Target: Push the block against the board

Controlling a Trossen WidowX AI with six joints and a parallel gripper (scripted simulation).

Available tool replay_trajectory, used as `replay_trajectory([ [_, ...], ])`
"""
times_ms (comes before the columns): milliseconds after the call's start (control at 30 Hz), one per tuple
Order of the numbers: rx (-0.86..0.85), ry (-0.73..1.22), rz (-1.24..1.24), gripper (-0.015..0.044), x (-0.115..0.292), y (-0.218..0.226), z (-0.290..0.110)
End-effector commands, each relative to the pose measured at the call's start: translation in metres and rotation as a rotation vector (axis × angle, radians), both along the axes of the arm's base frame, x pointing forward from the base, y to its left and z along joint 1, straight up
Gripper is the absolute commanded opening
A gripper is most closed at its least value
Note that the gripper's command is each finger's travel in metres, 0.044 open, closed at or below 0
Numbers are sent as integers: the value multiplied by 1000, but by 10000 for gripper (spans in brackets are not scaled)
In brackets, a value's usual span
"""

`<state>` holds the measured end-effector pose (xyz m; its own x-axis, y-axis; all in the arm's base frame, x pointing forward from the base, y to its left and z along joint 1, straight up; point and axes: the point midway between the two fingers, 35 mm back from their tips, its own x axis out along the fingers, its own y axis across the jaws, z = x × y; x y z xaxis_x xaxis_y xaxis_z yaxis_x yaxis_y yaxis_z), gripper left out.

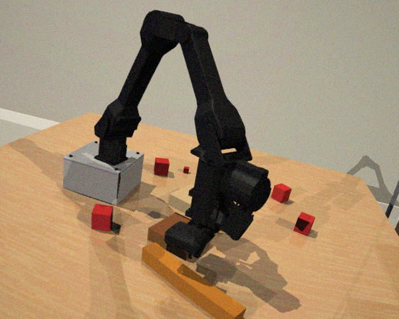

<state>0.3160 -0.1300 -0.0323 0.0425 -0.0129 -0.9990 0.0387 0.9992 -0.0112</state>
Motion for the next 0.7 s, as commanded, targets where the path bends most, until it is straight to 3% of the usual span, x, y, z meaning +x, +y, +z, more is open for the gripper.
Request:
replay_trajectory([
  [0,3,16,0,0,-12,1,-4],
  [667,3,15,0,0,-2,0,-3],
])
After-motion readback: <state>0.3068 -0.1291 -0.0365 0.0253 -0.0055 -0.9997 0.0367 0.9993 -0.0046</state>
